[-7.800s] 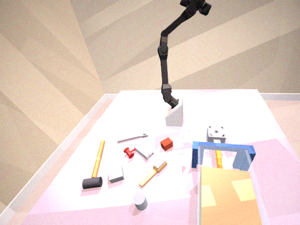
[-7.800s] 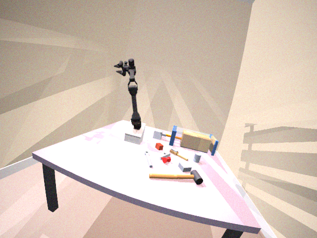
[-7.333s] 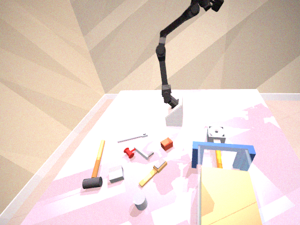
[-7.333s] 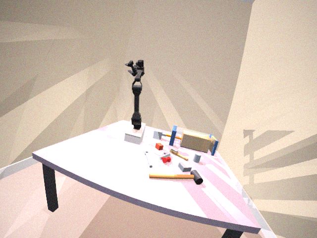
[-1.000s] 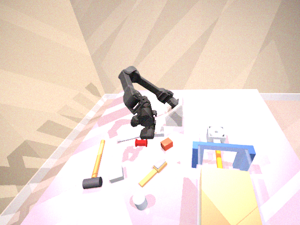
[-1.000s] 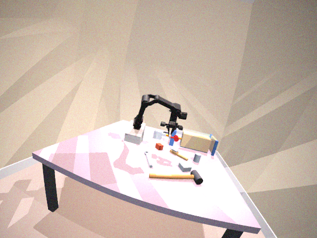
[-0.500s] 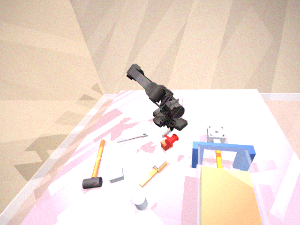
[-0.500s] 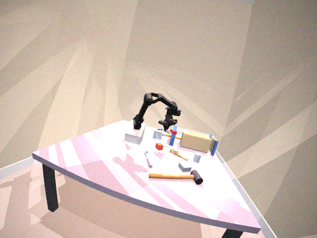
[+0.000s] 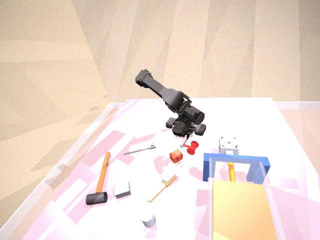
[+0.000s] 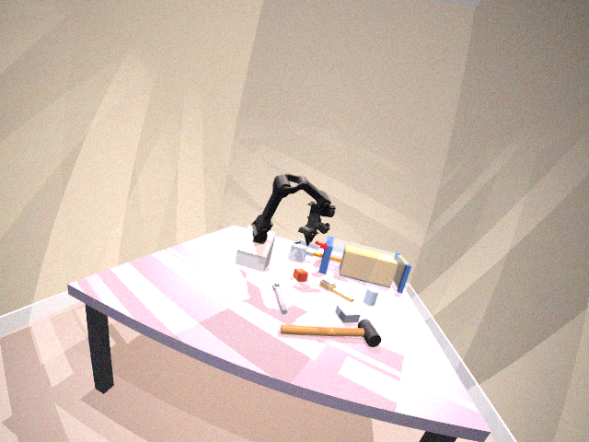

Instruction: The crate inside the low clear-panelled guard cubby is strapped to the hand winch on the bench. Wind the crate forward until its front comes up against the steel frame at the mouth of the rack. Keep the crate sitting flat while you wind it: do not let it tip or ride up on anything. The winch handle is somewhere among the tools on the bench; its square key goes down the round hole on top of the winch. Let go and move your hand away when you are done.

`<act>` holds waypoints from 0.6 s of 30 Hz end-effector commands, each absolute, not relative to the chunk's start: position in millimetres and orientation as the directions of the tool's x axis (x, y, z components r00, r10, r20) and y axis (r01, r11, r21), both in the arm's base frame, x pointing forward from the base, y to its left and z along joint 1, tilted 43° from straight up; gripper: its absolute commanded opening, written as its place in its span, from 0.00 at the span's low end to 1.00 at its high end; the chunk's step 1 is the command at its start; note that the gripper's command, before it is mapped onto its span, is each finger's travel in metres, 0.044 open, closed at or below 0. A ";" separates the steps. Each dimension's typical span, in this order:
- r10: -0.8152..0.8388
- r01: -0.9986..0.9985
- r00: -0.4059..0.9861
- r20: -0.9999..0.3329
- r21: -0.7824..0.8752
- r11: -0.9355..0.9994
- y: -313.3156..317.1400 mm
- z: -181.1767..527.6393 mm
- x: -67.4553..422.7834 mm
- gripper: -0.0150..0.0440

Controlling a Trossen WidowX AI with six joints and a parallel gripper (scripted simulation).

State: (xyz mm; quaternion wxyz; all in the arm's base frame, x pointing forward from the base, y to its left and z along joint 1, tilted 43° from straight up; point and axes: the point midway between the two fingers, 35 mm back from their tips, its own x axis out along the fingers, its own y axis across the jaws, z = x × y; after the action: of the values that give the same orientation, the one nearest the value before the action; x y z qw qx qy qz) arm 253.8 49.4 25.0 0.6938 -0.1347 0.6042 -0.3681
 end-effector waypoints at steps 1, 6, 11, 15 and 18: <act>-0.637 0.355 0.017 -0.770 -0.591 0.724 49.4 27.1 254.4 0.25; -0.583 0.352 0.043 -0.811 -0.534 0.768 49.5 27.3 254.6 0.25; -0.520 0.348 0.069 -0.852 -0.468 0.812 49.4 27.3 254.6 0.25; -0.465 0.343 0.090 -0.881 -0.410 0.845 49.3 27.4 254.7 0.25; -0.419 0.338 0.107 -0.901 -0.364 0.868 49.2 27.5 254.7 0.25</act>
State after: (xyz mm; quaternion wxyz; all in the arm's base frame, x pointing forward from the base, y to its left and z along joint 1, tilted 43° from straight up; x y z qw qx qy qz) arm 253.8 48.4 25.1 0.7331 -0.0534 0.6187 -0.2774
